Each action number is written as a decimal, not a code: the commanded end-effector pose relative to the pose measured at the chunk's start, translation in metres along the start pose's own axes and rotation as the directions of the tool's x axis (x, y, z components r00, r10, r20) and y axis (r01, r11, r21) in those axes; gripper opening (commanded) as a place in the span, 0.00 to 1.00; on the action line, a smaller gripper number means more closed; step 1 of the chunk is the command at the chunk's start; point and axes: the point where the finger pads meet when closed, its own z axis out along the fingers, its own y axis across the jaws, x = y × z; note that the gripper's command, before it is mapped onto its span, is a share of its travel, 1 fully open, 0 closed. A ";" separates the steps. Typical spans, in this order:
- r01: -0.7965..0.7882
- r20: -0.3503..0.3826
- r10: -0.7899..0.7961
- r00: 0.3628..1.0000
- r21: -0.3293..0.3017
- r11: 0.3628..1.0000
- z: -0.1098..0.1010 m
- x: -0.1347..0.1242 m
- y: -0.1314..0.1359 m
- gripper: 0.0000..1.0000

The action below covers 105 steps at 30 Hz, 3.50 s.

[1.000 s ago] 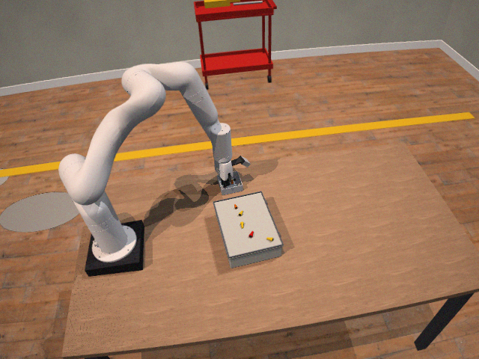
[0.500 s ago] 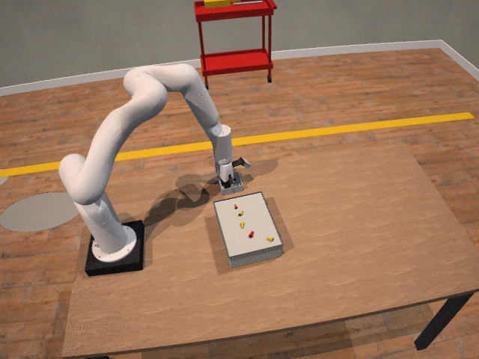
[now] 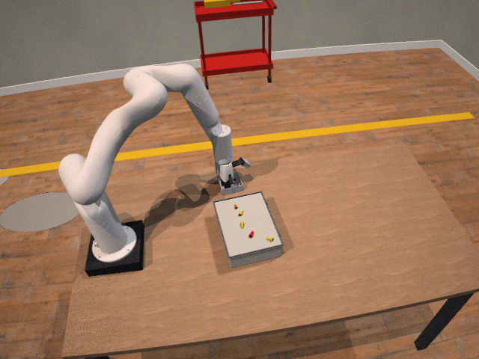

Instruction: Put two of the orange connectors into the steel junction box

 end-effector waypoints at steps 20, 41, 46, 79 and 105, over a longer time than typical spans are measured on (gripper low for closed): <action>0.000 -0.002 0.000 1.000 0.000 1.000 -0.001 0.001 0.000 0.26; 0.000 -0.002 0.000 1.000 0.000 1.000 -0.097 0.001 0.000 0.26; 0.000 -0.002 0.000 1.000 0.000 1.000 -0.135 0.001 0.000 0.26; 0.000 -0.002 0.000 1.000 0.000 1.000 -0.173 0.001 0.000 0.26; 0.000 -0.002 0.000 1.000 0.000 1.000 -0.173 0.001 0.000 0.26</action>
